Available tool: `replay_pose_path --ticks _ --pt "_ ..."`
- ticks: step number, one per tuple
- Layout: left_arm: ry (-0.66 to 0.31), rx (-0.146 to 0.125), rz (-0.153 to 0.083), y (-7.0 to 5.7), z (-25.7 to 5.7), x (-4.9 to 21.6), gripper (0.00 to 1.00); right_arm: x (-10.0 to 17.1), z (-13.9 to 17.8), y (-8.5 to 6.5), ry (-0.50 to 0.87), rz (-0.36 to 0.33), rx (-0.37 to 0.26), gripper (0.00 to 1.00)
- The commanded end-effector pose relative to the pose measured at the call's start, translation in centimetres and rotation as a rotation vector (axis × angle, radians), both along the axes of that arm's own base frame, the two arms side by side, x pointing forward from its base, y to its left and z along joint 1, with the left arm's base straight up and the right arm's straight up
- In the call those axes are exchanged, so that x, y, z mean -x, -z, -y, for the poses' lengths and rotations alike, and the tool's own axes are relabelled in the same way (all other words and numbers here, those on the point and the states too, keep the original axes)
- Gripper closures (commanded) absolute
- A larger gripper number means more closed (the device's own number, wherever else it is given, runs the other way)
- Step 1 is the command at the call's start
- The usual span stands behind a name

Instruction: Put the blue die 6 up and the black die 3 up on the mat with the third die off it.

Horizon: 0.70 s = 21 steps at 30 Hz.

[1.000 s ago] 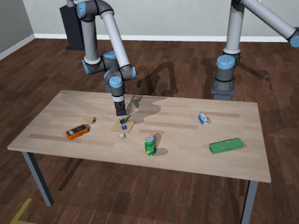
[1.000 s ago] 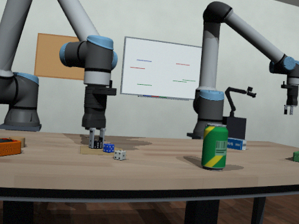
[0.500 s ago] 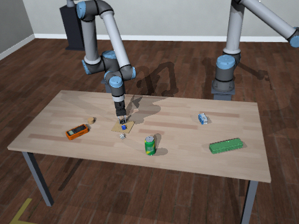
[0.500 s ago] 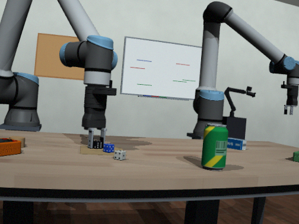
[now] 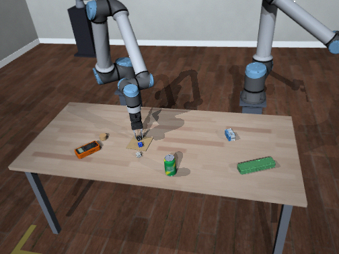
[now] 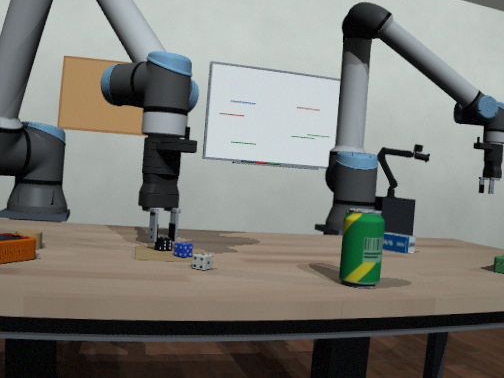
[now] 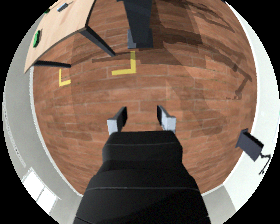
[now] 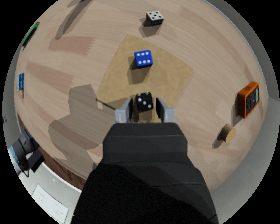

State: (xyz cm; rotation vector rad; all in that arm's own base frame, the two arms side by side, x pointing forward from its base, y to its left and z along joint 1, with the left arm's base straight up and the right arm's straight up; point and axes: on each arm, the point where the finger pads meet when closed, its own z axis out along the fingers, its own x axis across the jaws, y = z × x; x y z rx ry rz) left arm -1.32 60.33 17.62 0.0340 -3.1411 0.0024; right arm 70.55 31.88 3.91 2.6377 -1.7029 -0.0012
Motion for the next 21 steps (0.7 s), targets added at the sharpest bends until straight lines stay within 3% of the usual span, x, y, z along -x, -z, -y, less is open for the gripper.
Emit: replay_pose_path --ticks 1,10,19,20,21 --pt "0.000 -0.002 0.000 -0.1 -0.1 0.0 0.00 -0.1 -0.1 -2.3 0.000 0.002 -0.001 0.21" --pt "0.000 -0.002 0.000 -0.1 -0.1 0.0 0.00 -0.1 -0.1 -6.7 0.000 0.002 -0.001 0.21" --pt "0.000 -0.002 0.000 -0.1 -0.1 0.0 0.00 -0.1 -0.1 -7.5 0.000 0.002 -0.001 0.21" --pt "0.000 -0.002 0.000 -0.1 -0.1 0.0 0.00 -0.1 -0.1 -7.5 0.000 0.002 -0.001 0.00" --pt "0.000 -0.002 0.000 -0.1 -0.1 0.0 0.00 -0.1 -0.1 -7.5 0.000 0.002 -0.001 0.00"
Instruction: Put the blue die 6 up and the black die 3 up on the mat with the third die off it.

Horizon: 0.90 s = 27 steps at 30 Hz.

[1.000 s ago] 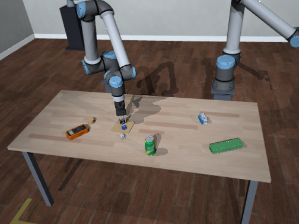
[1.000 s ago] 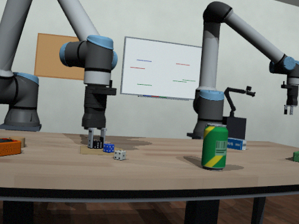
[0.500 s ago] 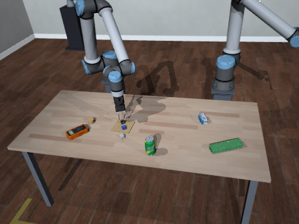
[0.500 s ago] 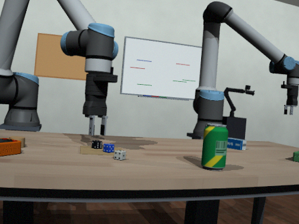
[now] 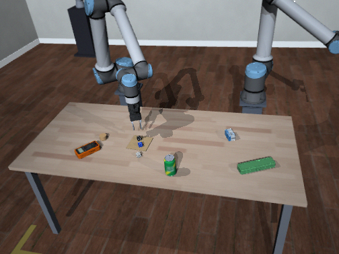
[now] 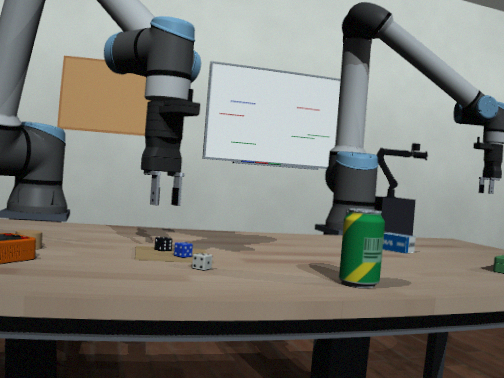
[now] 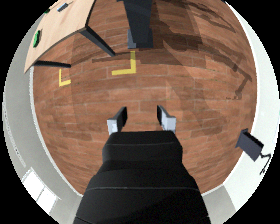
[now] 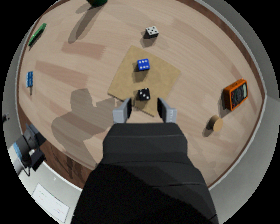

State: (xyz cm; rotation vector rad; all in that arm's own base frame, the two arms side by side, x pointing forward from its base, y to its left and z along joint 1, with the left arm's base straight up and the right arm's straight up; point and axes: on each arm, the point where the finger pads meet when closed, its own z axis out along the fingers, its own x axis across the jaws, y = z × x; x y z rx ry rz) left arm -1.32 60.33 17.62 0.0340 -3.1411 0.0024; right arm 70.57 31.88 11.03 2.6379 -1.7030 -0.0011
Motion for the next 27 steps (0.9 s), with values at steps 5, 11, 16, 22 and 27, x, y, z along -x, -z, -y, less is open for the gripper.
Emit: replay_pose_path --ticks 5,11,16,22,27 --pt "0.000 -0.002 0.000 -0.08 -0.06 -0.01 0.00 -0.06 -0.06 -0.39 0.000 0.002 -0.001 0.00" --pt "0.000 -0.002 0.000 -0.08 -0.06 -0.01 0.00 -0.06 -0.06 -0.39 0.000 0.002 -0.001 0.00" --pt "0.000 -0.002 0.000 -0.08 -0.06 -0.01 0.00 -0.06 -0.06 -0.39 0.000 0.002 -0.001 0.00" --pt "0.000 -0.002 0.000 -0.08 -0.06 -0.01 0.00 -0.06 -0.06 -0.56 0.000 0.002 -0.001 0.00" --pt "0.000 -0.002 0.000 -0.08 -0.06 -0.01 0.00 -0.06 -0.06 -1.14 0.000 0.002 -0.001 0.00"
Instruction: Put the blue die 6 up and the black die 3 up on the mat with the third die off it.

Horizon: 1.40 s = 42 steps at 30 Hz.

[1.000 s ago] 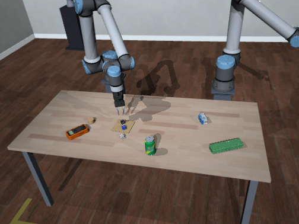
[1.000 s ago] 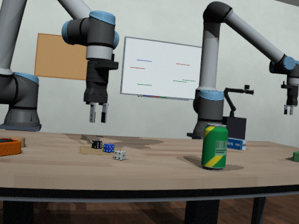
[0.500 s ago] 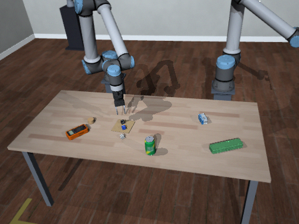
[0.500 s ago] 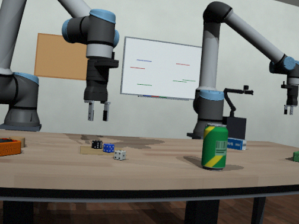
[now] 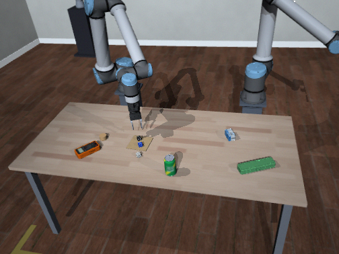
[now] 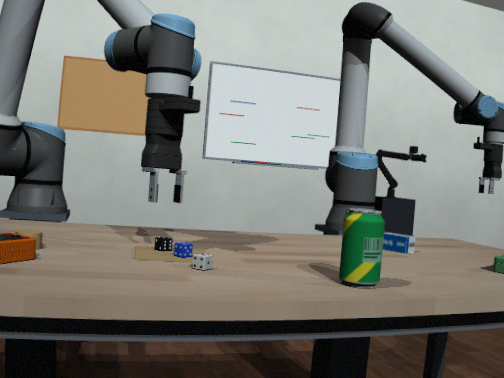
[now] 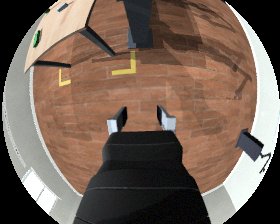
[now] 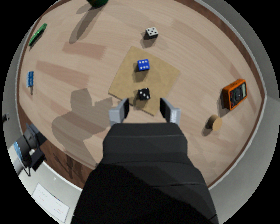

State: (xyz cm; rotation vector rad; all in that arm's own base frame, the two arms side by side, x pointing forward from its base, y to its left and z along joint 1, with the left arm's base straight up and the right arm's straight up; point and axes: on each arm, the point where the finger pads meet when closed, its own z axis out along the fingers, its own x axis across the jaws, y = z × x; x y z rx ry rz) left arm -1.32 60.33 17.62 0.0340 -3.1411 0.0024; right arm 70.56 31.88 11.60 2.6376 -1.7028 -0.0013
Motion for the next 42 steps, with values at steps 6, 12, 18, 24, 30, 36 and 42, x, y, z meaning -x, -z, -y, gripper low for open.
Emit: replay_pose_path --ticks 6,12,18,24,30,36,42 --pt "0.000 -0.002 0.000 -0.1 -0.1 0.0 0.00 -0.1 -0.1 -3.0 0.000 0.002 -0.001 0.00" --pt "0.000 -0.002 0.000 -0.1 -0.1 0.0 0.00 -0.1 -0.1 -6.1 0.000 0.002 -0.001 0.00" --pt "0.000 -0.002 0.000 -0.1 -0.1 0.0 0.00 -0.1 -0.1 -7.7 0.000 0.002 -0.001 0.00" --pt "0.000 -0.002 0.000 -0.1 -0.1 0.0 0.00 -0.1 -0.1 -8.4 0.000 0.002 -0.001 0.00" --pt "0.000 -0.002 0.000 -0.1 -0.1 0.0 0.00 -0.1 -0.1 -8.4 0.000 0.002 -0.001 0.00" --pt "0.000 -0.002 0.000 -0.1 -0.1 0.0 0.00 -0.1 -0.1 -8.4 0.000 0.002 -0.001 0.00" --pt "0.000 -0.002 0.000 -0.1 -0.1 0.0 0.00 -0.1 -0.1 -8.4 0.000 0.002 -0.001 0.00"
